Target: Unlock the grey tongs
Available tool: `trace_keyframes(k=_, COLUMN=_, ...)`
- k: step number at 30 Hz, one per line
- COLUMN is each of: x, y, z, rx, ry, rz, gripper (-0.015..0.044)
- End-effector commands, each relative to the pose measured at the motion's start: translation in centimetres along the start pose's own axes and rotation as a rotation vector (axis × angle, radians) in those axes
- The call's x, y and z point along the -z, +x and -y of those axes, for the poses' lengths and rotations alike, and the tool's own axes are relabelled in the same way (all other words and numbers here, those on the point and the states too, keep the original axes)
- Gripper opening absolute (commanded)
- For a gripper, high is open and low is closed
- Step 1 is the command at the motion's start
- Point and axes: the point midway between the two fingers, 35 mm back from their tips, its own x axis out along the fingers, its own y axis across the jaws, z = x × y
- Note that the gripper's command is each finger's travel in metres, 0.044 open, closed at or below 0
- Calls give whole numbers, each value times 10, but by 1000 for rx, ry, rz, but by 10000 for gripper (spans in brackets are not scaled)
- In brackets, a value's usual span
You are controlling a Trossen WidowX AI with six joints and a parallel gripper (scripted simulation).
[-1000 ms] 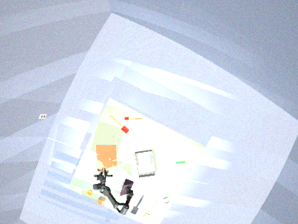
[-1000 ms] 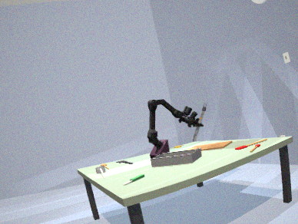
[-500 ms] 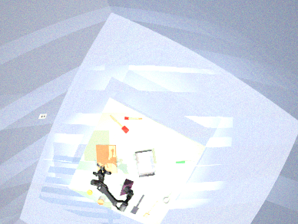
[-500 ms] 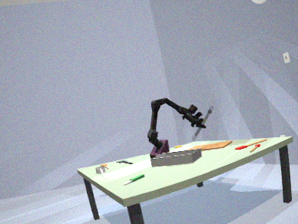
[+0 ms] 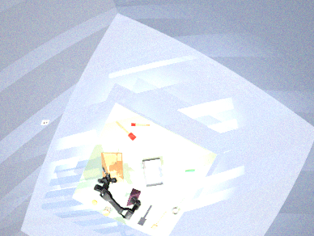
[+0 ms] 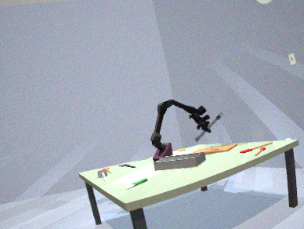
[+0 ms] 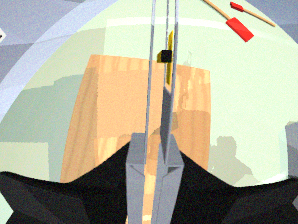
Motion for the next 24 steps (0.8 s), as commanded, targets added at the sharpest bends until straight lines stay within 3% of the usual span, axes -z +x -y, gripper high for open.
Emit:
trace_keyframes(k=1, x=-3, y=0, z=0, rx=-8, ry=13, rz=-52, gripper=-150)
trace_keyframes(k=24, x=2, y=-2, z=20, rx=1, ry=60, rz=-428, gripper=-150)
